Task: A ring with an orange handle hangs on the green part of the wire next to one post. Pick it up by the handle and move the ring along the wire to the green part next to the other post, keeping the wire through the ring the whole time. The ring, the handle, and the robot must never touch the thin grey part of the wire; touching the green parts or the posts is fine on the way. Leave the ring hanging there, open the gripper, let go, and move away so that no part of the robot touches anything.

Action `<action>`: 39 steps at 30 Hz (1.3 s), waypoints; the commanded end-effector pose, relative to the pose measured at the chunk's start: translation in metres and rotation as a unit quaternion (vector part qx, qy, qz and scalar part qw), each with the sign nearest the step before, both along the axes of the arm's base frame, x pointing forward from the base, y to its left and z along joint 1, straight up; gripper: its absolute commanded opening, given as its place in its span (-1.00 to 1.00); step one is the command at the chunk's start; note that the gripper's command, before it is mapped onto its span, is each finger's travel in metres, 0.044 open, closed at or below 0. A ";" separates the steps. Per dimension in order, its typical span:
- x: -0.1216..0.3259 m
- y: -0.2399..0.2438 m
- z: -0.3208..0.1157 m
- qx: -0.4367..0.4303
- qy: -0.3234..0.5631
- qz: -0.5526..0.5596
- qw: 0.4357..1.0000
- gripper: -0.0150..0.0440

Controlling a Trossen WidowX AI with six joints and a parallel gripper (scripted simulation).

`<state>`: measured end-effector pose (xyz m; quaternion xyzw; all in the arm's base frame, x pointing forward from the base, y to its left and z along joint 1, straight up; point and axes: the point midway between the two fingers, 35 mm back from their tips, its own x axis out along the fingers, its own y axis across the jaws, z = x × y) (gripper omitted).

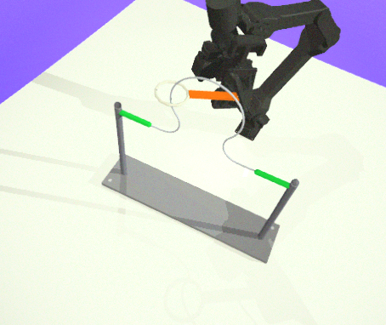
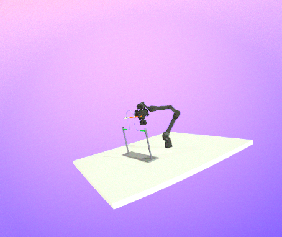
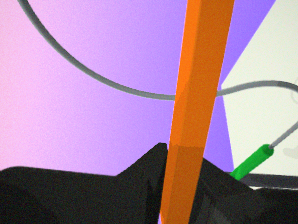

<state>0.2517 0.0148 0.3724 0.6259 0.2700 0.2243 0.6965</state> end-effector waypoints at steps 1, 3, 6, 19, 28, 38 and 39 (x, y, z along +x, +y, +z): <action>0.002 -0.001 -0.003 -0.026 0.003 -0.001 1.000 -1.00; 0.002 -0.002 -0.004 -0.041 0.003 -0.001 0.999 -1.00; 0.002 -0.002 -0.006 -0.062 0.003 -0.001 0.998 -1.00; 0.002 -0.004 -0.014 -0.160 0.002 -0.004 0.987 -1.00; 0.003 -0.006 -0.019 -0.222 0.000 -0.007 0.975 -1.00; 0.003 -0.009 -0.024 -0.295 -0.005 -0.011 0.956 -1.00; 0.003 -0.009 -0.024 -0.301 -0.006 -0.011 0.953 -1.00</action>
